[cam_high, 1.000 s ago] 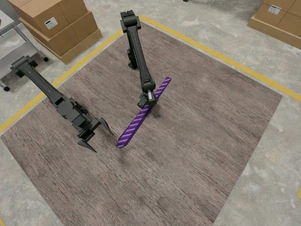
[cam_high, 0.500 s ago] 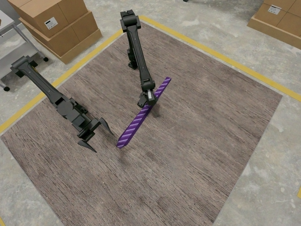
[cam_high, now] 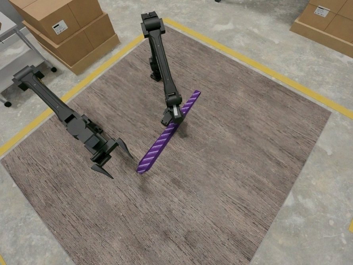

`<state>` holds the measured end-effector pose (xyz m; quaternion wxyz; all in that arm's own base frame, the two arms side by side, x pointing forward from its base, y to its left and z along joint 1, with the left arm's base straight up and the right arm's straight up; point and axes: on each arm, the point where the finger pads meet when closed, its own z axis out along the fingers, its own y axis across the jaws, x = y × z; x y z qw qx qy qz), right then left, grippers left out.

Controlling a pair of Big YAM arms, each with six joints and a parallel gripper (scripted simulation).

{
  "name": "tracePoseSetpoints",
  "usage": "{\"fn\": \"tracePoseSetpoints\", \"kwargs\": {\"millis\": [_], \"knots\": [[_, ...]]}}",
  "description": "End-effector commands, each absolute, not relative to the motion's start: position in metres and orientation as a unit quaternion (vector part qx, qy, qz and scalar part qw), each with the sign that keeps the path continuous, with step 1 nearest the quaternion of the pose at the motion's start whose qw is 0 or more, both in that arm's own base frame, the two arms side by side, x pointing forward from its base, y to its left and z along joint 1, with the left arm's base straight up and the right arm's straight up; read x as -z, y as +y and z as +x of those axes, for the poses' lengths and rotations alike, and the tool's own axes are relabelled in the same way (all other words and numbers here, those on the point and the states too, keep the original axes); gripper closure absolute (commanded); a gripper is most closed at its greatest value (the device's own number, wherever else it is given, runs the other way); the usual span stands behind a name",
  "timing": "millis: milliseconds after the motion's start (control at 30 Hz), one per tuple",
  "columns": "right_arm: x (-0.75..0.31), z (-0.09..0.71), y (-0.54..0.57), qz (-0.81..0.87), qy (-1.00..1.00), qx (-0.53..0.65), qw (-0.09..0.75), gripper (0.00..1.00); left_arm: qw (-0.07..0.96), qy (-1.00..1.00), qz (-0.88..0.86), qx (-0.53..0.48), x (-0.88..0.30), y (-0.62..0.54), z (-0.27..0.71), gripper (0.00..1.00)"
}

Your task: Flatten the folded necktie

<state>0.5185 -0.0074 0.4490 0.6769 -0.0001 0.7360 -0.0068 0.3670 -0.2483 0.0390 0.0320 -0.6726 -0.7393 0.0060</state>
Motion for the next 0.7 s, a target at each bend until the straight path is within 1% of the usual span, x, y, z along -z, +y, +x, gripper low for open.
{"fn": "tracePoseSetpoints", "kwargs": {"millis": [0, 667], "knots": [[-0.481, 0.521, 0.0, 0.0, 0.714, -0.001, 0.7, 0.0, 0.0, -0.74, -0.672, 0.0, -0.06, -0.256, 0.378, 0.07], [-0.481, 0.521, 0.0, 0.0, 0.714, -0.001, 0.7, 0.0, 0.0, -0.74, -0.672, 0.0, -0.059, -0.263, 0.389, 0.07]]}}
